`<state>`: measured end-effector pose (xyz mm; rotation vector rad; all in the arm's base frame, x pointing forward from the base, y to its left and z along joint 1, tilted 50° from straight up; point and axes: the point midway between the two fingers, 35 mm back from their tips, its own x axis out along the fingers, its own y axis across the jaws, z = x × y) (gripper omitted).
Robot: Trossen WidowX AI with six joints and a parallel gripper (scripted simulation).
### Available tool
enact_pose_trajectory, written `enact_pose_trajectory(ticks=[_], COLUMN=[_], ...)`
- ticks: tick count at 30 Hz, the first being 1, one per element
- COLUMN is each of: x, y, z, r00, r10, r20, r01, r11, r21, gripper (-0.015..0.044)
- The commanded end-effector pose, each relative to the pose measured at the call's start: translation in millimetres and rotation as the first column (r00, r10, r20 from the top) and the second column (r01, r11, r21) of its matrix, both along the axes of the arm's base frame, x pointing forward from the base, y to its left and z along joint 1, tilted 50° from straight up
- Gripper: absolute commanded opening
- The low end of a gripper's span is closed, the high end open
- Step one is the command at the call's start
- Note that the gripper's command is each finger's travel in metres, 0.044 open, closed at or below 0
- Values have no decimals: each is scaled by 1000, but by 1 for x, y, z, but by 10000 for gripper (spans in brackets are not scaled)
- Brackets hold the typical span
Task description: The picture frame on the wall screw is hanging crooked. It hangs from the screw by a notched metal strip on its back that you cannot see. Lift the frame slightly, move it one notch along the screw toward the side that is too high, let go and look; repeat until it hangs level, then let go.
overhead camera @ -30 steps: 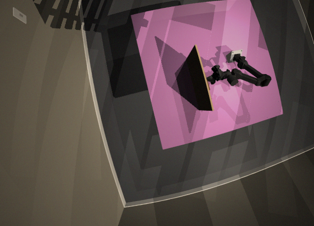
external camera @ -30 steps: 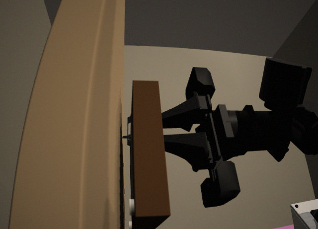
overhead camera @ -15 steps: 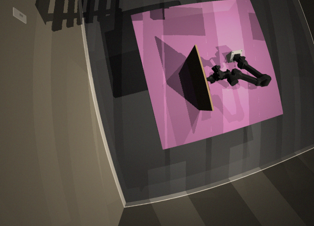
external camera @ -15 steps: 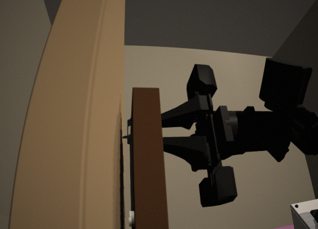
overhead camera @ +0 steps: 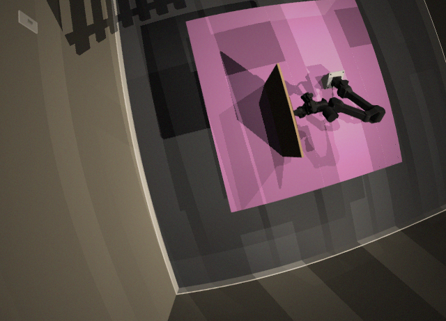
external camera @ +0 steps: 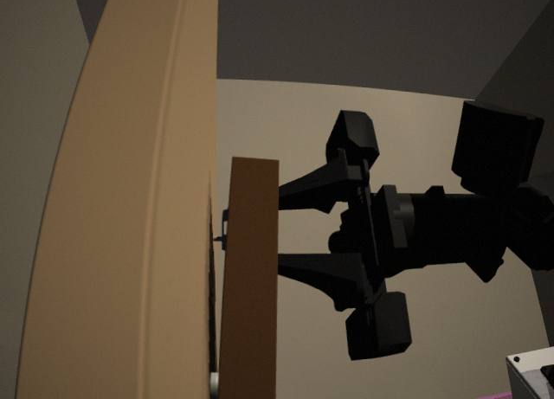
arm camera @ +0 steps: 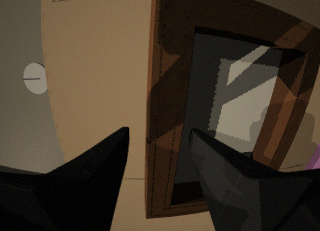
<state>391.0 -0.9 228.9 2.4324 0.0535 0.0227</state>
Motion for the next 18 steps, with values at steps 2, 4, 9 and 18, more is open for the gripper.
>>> enact_pose_trajectory(ticks=[2, 4, 9, 18], x=[0, -1, -40, -100], y=[0, 0, -2, -2], z=[0, 0, 7, -2], r00=[1000, 1000, 1000, 1000], r10=[0, 0, -1, -3], r20=[0, 0, -4, -10], r01=[0, 0, 1, 5], r11=[1000, 1000, 998, 989], r21=[6, 7, 58, 146], gripper=[260, 260, 260, 260])
